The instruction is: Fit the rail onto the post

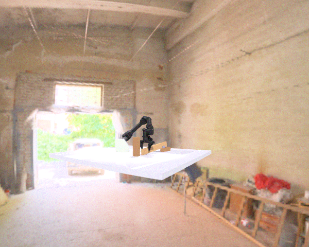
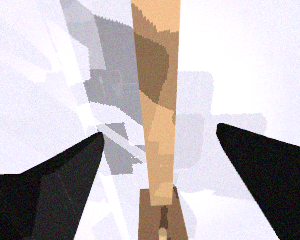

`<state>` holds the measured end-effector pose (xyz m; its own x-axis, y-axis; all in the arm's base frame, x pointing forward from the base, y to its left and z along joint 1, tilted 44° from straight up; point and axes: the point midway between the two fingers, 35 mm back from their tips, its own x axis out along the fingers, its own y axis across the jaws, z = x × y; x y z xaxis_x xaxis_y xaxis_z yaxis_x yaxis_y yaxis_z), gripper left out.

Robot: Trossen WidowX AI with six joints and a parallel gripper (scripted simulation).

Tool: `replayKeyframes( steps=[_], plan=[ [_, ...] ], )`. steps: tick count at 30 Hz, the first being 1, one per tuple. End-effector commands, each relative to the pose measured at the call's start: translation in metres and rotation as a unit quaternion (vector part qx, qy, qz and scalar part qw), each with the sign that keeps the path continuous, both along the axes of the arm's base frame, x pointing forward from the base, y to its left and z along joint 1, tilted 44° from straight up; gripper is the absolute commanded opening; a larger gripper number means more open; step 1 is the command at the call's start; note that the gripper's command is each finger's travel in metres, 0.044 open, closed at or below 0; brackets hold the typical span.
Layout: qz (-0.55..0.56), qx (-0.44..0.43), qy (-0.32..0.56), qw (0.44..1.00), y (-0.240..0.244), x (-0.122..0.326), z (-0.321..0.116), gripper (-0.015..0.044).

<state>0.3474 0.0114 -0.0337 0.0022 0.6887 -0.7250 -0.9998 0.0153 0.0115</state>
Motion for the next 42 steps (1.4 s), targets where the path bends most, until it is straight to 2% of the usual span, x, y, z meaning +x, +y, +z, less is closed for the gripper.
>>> replayKeyframes(
  steps=[1,14,28,35,36,42],
  plan=[
    [-0.003,0.002,0.003,1.000,0.004,-0.001,-0.004,0.0440],
    [-0.003,0.004,0.003,1.000,0.018,-0.002,-0.017,0.0440],
    [-0.003,0.004,0.003,1.000,0.018,-0.002,-0.017,0.0072],
    [-0.003,0.004,0.003,1.000,0.018,-0.002,-0.017,0.0026],
    [-0.003,0.004,0.003,1.000,0.018,-0.002,-0.017,0.0000],
    [-0.003,0.004,0.003,1.000,0.018,-0.002,-0.017,0.0000]
  ],
)
